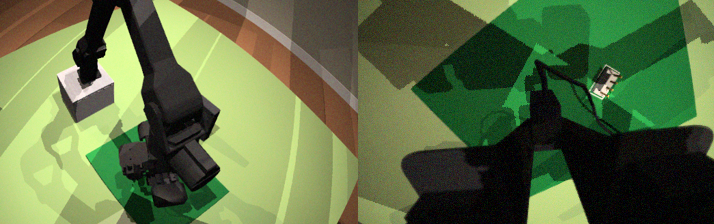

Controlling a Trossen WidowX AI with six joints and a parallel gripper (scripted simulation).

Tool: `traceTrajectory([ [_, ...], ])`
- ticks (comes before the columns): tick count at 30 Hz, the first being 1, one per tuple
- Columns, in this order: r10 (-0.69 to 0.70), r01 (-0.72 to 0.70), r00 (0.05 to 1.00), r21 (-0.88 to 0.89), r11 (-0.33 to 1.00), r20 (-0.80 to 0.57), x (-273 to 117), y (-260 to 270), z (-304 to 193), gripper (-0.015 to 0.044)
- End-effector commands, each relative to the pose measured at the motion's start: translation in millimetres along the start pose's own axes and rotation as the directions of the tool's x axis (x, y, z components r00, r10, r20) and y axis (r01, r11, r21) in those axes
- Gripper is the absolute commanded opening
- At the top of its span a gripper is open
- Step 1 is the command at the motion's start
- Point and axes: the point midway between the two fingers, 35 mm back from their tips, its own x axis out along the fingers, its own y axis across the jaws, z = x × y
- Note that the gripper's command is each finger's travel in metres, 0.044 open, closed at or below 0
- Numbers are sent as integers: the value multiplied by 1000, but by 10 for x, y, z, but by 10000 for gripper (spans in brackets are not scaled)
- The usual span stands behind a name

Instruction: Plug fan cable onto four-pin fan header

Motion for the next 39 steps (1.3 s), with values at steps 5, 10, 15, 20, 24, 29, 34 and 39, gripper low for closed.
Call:
traceTrajectory([
  [5, -2, 3, 1000, -249, 969, 5, 5, -85, 16, 0],
  [10, -3, 4, 1000, -413, 911, 5, 3, -136, 21, 0],
  [15, -3, 5, 1000, -565, 825, 5, 2, -188, 27, 0],
  [20, -3, 6, 1000, -699, 715, 5, 1, -240, 33, 0],
  [24, -4, 6, 1000, -792, 611, 5, 1, -282, 39, 0],
  [29, -4, 6, 1000, -886, 464, 5, 2, -335, 46, 0],
  [34, -4, 6, 1000, -953, 303, 5, 3, -388, 54, 0],
  [39, -5, 5, 1000, -991, 134, 5, 4, -441, 63, 0],
])
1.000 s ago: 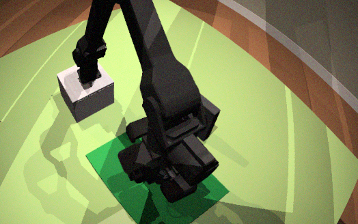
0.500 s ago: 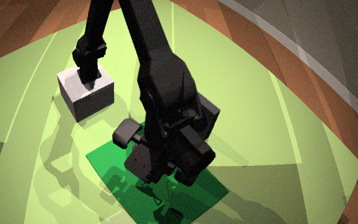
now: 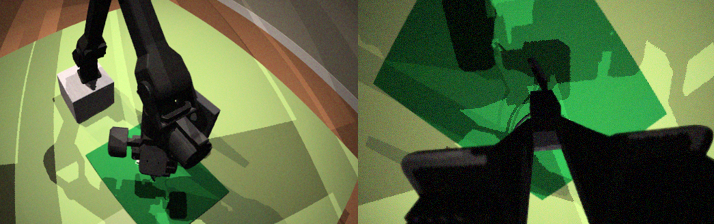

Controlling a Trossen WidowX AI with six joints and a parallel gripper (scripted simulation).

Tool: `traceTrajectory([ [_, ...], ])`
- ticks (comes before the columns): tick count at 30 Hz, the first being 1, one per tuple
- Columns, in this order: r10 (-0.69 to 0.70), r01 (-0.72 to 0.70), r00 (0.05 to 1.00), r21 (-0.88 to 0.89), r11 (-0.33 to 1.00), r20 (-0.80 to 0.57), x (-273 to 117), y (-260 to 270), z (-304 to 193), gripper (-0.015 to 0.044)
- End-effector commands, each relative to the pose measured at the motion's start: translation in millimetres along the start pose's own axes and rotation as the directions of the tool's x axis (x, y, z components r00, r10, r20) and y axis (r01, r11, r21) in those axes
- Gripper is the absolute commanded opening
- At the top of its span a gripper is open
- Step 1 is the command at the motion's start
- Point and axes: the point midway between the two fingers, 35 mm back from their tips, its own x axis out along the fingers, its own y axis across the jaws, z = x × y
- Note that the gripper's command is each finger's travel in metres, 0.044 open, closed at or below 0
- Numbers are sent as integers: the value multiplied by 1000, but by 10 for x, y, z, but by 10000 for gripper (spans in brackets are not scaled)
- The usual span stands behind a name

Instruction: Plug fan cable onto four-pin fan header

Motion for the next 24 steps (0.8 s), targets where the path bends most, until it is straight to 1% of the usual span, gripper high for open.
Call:
traceTrajectory([
  [1, -6, 6, 1000, -113, 994, -2, 15, -28, -45, 0],
  [6, -6, 5, 1000, -284, 959, -3, 17, -48, -95, 0],
  [12, -6, 4, 1000, -477, 879, -3, 21, -74, -155, 0],
  [18, -6, 3, 1000, -649, 761, -4, 26, -100, -215, 0],
  [24, -7, 1, 1000, -793, 609, -4, 32, -127, -275, 0],
])
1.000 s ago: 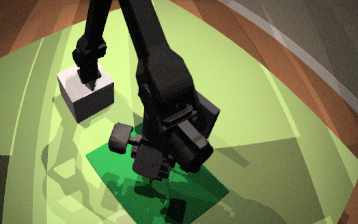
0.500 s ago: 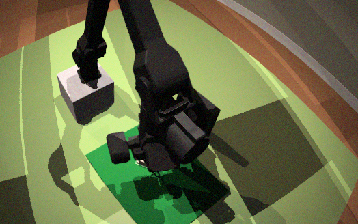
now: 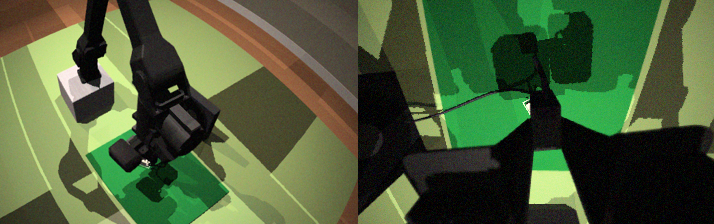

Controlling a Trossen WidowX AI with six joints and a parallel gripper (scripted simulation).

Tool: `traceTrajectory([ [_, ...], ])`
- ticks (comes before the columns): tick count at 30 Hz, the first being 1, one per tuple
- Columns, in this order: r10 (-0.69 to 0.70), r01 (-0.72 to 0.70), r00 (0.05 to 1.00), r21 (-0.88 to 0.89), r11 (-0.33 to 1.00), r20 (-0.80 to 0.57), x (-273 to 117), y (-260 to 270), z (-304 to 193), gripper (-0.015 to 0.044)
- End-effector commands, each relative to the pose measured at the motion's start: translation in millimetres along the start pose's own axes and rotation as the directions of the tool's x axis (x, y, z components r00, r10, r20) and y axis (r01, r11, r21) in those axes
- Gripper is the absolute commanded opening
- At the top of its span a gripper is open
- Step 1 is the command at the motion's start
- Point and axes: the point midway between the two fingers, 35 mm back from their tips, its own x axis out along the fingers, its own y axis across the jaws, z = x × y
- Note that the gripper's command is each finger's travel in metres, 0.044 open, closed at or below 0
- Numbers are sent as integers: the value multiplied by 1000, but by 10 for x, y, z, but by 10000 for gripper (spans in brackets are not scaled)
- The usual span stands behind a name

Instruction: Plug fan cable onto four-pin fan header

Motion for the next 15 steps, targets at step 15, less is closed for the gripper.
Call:
traceTrajectory([
  [15, -2, -1, 1000, -398, 917, -7, 37, 49, -140, 0],
])
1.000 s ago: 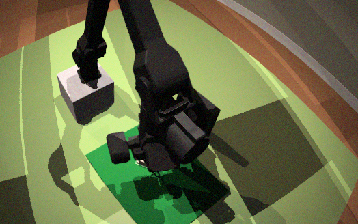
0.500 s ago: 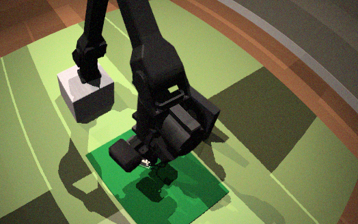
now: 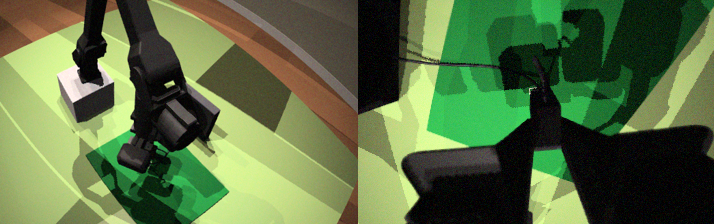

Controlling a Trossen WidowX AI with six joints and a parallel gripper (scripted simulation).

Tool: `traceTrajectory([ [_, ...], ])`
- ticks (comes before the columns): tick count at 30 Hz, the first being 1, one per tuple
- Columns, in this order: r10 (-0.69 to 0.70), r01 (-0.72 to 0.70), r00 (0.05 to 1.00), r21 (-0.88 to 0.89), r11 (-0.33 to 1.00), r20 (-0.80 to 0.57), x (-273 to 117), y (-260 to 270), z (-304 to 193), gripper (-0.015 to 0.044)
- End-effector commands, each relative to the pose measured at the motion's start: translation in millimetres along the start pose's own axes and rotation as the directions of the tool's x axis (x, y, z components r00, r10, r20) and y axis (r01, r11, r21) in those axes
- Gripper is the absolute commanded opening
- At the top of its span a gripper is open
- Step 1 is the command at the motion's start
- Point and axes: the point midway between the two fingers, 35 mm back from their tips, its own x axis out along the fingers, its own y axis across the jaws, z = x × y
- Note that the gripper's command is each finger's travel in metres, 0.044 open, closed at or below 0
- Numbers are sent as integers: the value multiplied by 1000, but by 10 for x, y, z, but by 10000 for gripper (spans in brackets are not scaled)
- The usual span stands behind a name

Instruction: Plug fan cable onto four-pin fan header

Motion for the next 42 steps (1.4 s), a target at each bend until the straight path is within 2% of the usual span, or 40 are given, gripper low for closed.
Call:
traceTrajectory([
  [1, 0, 0, 1000, -14, 1000, -5, 12, 8, -19, 0],
  [28, 0, 0, 1000, -18, 1000, -6, -5, 8, -119, 0],
  [33, 0, 0, 1000, -18, 1000, -6, 216, 6, -120, 0],
  [42, 0, 0, 1000, -18, 1000, -6, 216, 6, -120, 0],
])
